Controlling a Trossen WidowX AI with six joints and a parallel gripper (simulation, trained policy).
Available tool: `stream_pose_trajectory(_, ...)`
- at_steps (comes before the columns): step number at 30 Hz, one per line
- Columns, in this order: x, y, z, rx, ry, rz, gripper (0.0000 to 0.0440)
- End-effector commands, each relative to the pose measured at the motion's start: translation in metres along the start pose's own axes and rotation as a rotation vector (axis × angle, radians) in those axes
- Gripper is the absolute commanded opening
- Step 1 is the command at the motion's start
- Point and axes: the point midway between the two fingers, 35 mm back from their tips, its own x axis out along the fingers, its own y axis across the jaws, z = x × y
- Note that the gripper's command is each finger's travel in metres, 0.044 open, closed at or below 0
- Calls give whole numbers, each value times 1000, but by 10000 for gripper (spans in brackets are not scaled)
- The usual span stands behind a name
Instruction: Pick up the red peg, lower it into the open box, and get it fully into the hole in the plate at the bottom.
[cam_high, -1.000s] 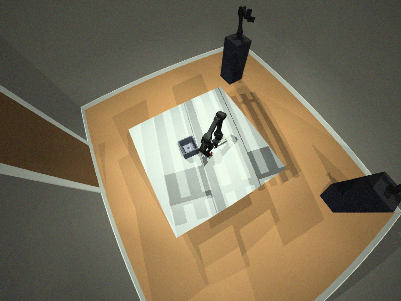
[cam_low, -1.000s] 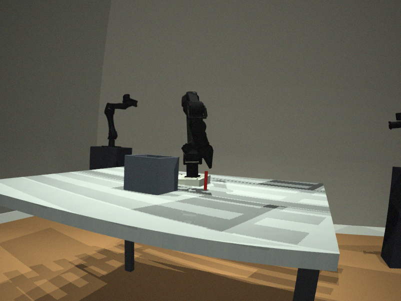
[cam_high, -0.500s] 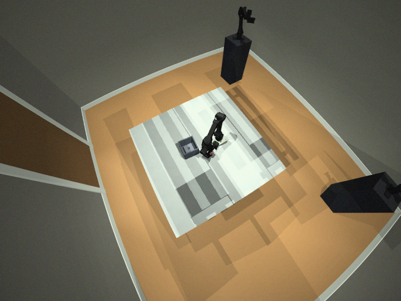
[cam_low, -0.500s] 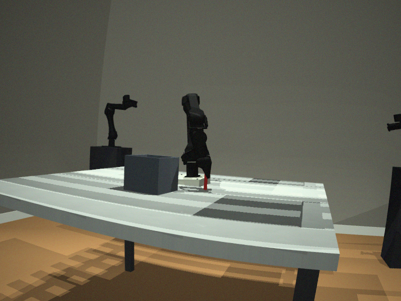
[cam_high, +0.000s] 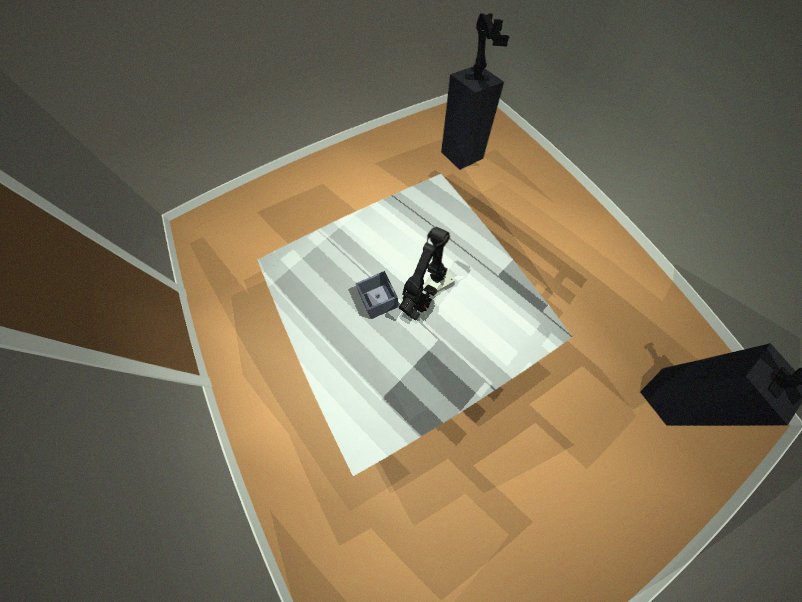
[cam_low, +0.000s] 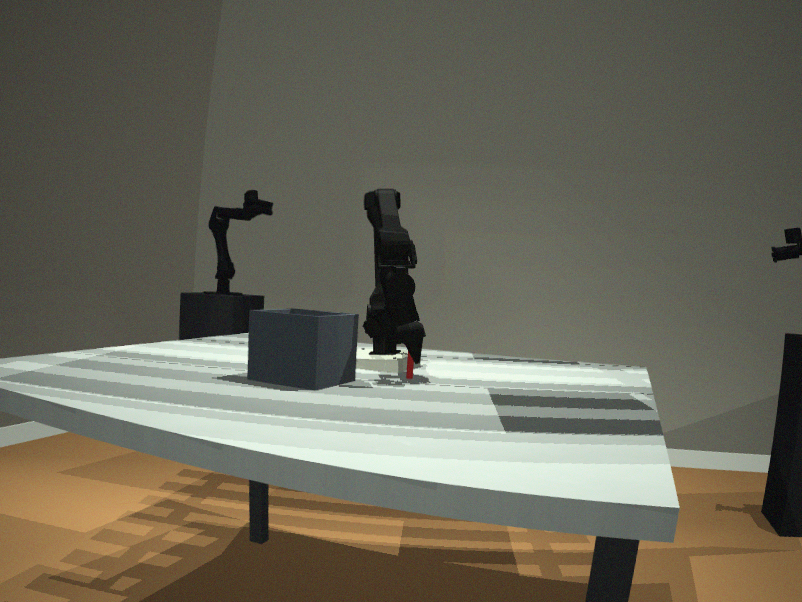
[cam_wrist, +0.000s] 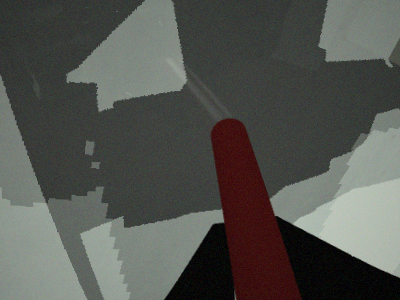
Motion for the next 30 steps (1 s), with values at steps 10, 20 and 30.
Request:
stream_pose_trajectory(10,-18,9,-9,-21,61,107,5)
stream_pose_trajectory(20,-46,15,-17,-58,95,209,0)
stream_pose_trajectory(30,-89,19,-19,-113,86,320,0)
